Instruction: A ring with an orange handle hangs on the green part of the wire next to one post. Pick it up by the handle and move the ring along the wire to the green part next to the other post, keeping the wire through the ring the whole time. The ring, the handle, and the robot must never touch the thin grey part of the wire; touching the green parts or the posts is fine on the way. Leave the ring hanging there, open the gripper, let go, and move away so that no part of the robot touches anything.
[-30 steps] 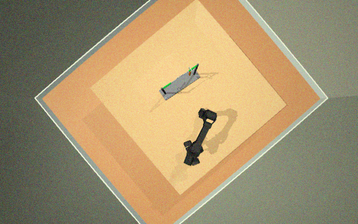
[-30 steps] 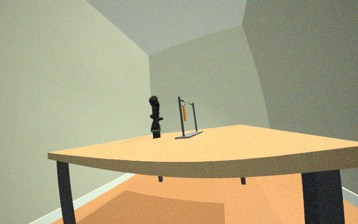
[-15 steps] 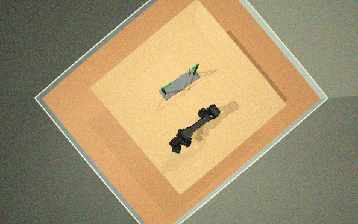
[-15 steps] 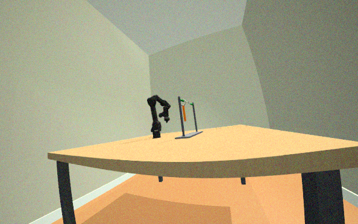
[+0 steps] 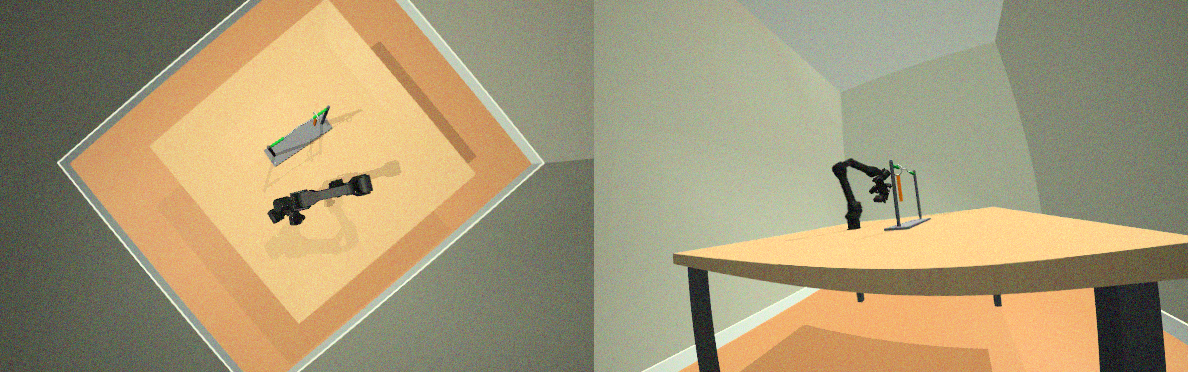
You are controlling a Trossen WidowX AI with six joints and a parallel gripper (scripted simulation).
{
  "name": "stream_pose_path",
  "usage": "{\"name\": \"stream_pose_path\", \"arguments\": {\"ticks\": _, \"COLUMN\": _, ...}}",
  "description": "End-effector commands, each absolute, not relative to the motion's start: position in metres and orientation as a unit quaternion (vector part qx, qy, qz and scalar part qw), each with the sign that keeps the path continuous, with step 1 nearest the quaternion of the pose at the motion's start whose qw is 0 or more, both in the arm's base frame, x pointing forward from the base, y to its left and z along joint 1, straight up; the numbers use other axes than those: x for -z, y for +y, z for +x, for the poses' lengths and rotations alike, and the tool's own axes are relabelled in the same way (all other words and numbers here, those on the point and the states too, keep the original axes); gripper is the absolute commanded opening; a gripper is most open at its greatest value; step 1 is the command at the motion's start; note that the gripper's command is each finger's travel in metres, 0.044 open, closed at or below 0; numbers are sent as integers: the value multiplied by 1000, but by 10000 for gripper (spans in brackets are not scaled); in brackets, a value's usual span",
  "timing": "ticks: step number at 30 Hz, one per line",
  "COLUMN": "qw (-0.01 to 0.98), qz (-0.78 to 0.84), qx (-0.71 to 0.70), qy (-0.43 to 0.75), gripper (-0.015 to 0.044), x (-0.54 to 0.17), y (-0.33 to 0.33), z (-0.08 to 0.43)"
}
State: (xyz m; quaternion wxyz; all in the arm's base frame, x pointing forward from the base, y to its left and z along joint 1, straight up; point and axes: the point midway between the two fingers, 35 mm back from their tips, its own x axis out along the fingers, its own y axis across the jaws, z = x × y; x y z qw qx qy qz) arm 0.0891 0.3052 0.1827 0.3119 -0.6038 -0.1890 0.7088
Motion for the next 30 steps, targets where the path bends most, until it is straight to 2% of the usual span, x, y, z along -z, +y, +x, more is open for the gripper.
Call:
{"name": "stream_pose_path", "arguments": {"ticks": 1, "qw": 391, "qz": -587, "qx": -694, "qy": -142, "gripper": 160, "x": -182, "y": 289, "z": 119}}
{"name": "stream_pose_path", "arguments": {"ticks": 16, "qw": 631, "qz": -497, "qx": -596, "qy": 4, "gripper": 160, "x": -170, "y": 211, "z": 208}}
{"name": "stream_pose_path", "arguments": {"ticks": 30, "qw": 806, "qz": -372, "qx": -449, "qy": 98, "gripper": 160, "x": -158, "y": 118, "z": 251}}
